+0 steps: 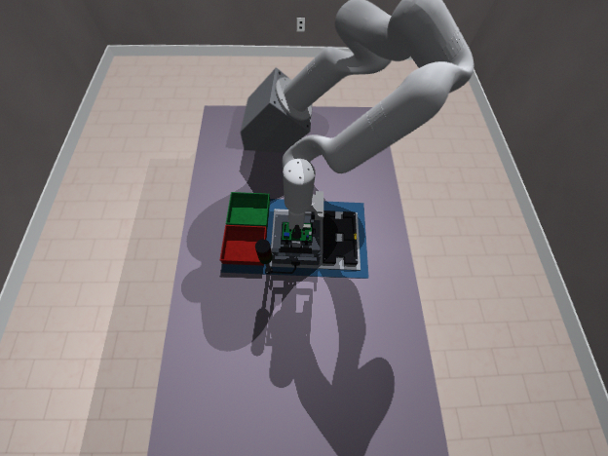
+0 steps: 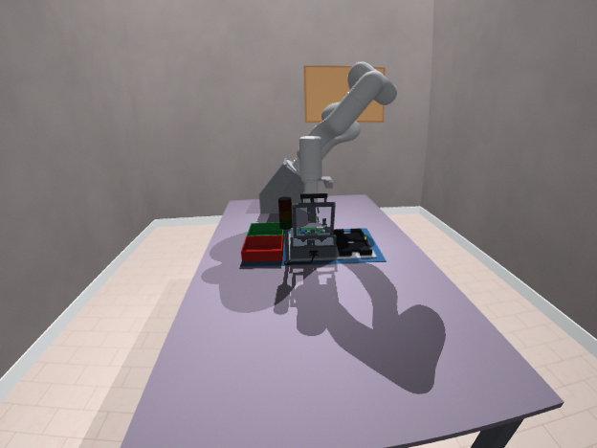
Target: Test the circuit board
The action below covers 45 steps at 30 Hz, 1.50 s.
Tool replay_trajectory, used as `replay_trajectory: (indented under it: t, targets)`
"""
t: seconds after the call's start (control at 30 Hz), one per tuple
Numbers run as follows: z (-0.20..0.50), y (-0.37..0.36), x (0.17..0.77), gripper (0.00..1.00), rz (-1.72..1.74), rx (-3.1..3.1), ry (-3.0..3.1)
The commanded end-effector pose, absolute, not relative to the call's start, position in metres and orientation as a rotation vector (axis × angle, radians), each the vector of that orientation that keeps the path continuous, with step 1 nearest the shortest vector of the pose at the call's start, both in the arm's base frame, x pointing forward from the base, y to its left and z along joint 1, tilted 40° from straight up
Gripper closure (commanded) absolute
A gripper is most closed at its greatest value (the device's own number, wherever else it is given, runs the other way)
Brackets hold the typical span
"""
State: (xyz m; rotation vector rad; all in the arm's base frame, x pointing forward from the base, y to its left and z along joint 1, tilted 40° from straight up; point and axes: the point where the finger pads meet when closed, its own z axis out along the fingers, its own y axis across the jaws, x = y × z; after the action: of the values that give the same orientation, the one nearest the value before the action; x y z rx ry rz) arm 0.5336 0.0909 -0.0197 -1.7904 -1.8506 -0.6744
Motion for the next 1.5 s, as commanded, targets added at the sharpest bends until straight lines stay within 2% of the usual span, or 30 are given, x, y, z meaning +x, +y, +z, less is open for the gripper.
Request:
replay_trajectory:
  t: [0.0,0.6,1.0,1.03,1.47]
  targets:
    - [0.009,0.067,0.535,0.0,-0.676,-1.791,-1.851]
    - [0.115,-0.021,0.534,0.0,-0.676,-1.791,-1.851]
    - [0.13,-0.034,0.534,0.0,-0.676,-1.791,-1.851]
    - [0.13,-0.034,0.534,0.48,-0.676,-1.791,-1.851]
    - [0.13,-0.034,0.542,0.48,-0.676,-1.791,-1.851]
